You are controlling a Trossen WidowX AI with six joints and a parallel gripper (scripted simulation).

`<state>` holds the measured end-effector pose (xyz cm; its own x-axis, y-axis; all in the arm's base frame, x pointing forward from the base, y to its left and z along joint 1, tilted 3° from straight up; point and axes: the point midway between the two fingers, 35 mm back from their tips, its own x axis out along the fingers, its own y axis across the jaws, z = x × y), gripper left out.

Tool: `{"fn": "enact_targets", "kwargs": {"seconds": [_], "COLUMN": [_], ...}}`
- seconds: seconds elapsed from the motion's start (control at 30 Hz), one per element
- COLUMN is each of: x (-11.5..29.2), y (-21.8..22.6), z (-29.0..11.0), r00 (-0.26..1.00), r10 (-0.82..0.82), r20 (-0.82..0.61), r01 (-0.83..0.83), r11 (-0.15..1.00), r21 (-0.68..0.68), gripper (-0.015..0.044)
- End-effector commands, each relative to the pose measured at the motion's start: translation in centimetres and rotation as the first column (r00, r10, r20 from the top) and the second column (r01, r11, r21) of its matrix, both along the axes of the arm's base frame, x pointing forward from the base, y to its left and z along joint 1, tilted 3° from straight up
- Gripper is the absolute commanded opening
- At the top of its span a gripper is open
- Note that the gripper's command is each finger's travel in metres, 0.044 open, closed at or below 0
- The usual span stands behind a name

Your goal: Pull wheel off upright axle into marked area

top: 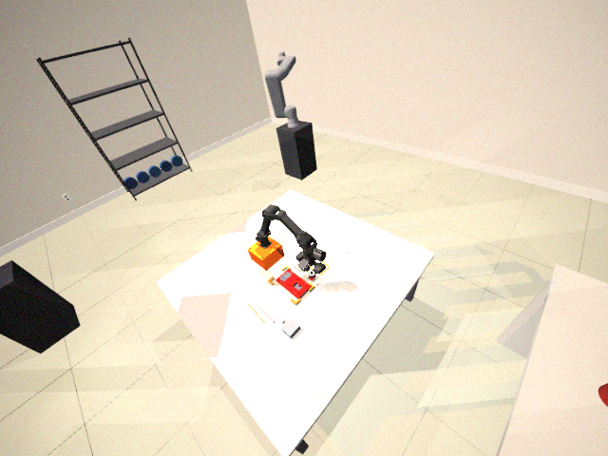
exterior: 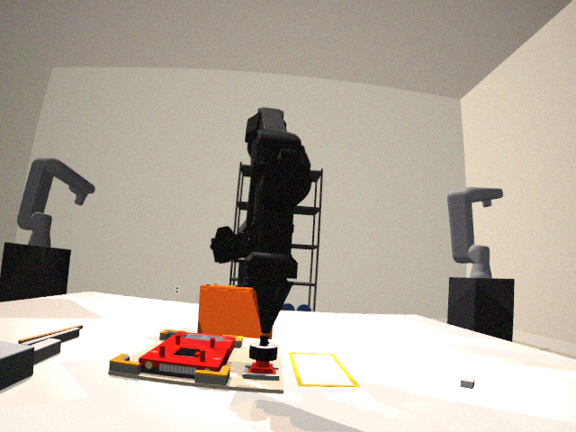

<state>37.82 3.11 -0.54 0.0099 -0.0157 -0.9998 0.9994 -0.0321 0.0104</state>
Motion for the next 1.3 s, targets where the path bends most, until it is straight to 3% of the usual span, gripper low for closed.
{"fn": "enact_targets", "kwargs": {"seconds": [0.0, 0.17, 0.27, 0.6, 0.8, 1.27], "x": [-0.59, -0.55, -0.72, -0.72, -0.71, -0.67], "y": [-0.09, -0.1, -0.12, -0.12, -0.12, -0.11], "z": [-3.34, -3.48, -3.14, -3.14, -3.03, -2.57], "r00": [1.0, 1.0, 1.0, 1.0, 1.0, 1.0], "r10": [0.003, 0.003, 0.0, 0.0, 0.0, 0.0], "r20": [-0.019, -0.019, -0.029, -0.029, -0.029, -0.028], "r01": [-0.003, -0.003, 0.0, 0.0, 0.0, 0.0], "r11": [1.0, 1.0, 1.0, 1.0, 1.0, 1.0], "r21": [0.001, 0.001, -0.003, -0.003, -0.002, -0.002], "gripper": [0.03, 0.03, 0.0221, 0.0155, 0.0, 0.0]}}
